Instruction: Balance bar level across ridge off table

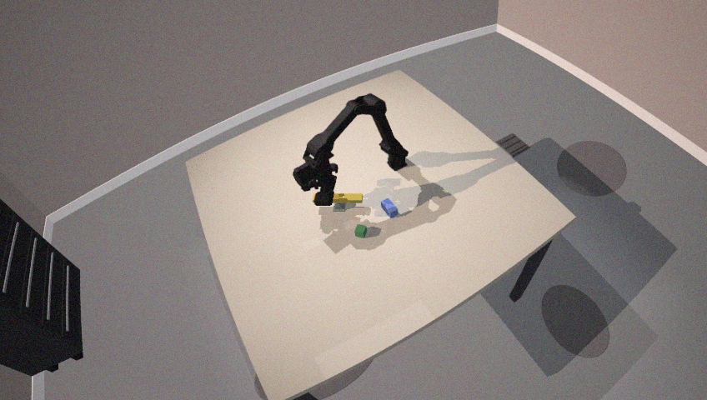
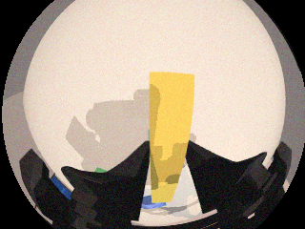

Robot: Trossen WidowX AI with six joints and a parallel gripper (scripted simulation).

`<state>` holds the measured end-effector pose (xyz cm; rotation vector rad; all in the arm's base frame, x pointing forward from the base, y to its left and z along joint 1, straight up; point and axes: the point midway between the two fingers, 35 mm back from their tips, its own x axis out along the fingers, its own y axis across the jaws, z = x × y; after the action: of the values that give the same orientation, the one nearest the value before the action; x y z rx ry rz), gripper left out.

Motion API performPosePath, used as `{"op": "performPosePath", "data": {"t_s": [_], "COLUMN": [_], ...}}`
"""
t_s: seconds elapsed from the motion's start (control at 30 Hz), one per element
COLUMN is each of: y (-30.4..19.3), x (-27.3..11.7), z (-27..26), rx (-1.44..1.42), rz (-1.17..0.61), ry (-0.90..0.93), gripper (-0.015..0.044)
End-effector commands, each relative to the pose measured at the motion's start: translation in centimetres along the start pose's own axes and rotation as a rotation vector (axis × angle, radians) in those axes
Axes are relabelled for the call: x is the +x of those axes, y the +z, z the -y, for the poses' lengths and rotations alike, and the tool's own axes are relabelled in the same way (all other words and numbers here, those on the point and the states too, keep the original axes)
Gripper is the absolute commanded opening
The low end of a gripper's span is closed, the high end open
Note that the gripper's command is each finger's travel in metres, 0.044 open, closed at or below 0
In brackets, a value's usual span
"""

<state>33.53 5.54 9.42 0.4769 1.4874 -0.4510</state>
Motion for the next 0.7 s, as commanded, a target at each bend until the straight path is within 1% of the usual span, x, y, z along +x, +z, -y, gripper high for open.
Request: {"op": "performPosePath", "data": {"t_s": [0.0, 0.57, 0.6, 0.67], "y": [-0.01, -0.01, -0.01, -0.01], "x": [0.01, 0.01, 0.01, 0.01], "z": [0.0, 0.0, 0.0, 0.0], "rx": [0.0, 0.0, 0.0, 0.0], "rz": [0.0, 0.0, 0.0, 0.0], "ry": [0.0, 0.0, 0.0, 0.0], "gripper": [0.017, 0.0173, 0.0185, 0.0185]}}
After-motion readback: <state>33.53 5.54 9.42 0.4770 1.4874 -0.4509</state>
